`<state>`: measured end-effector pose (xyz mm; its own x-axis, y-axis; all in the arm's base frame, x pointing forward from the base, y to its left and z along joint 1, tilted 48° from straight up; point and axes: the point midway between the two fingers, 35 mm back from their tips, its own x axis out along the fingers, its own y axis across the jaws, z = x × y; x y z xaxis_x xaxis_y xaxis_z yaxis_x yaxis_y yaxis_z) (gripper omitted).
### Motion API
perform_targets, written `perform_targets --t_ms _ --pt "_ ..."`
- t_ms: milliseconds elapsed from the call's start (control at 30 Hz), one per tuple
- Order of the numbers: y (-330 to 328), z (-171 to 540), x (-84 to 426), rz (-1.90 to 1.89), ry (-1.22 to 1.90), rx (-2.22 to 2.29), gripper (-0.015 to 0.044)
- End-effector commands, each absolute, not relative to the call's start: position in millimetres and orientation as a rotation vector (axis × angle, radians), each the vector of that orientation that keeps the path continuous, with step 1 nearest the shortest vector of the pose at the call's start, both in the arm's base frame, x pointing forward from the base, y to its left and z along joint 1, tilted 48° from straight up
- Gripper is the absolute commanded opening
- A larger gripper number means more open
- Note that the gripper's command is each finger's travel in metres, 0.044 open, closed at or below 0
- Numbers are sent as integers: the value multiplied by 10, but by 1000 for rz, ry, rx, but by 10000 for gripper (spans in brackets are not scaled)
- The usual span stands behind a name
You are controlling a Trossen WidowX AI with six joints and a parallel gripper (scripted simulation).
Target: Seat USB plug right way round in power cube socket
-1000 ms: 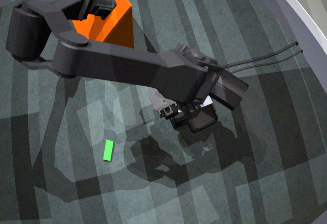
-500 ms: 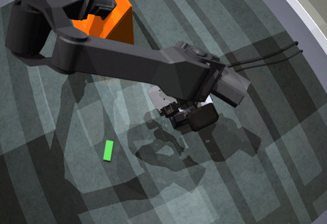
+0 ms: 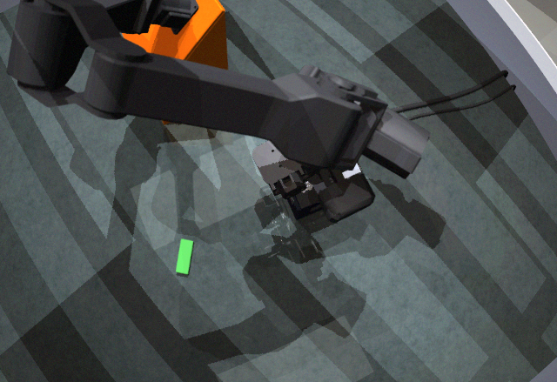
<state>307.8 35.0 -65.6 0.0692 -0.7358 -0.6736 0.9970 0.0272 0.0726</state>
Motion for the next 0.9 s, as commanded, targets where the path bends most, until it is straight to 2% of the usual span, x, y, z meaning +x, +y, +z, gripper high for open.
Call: perform_targets --t_ms 0,467,867 --pt "387 -624 3094 -1437 527 638 0" --pt "421 -594 3080 -1434 535 622 0" --pt "414 -600 3076 -1325 729 385 0"
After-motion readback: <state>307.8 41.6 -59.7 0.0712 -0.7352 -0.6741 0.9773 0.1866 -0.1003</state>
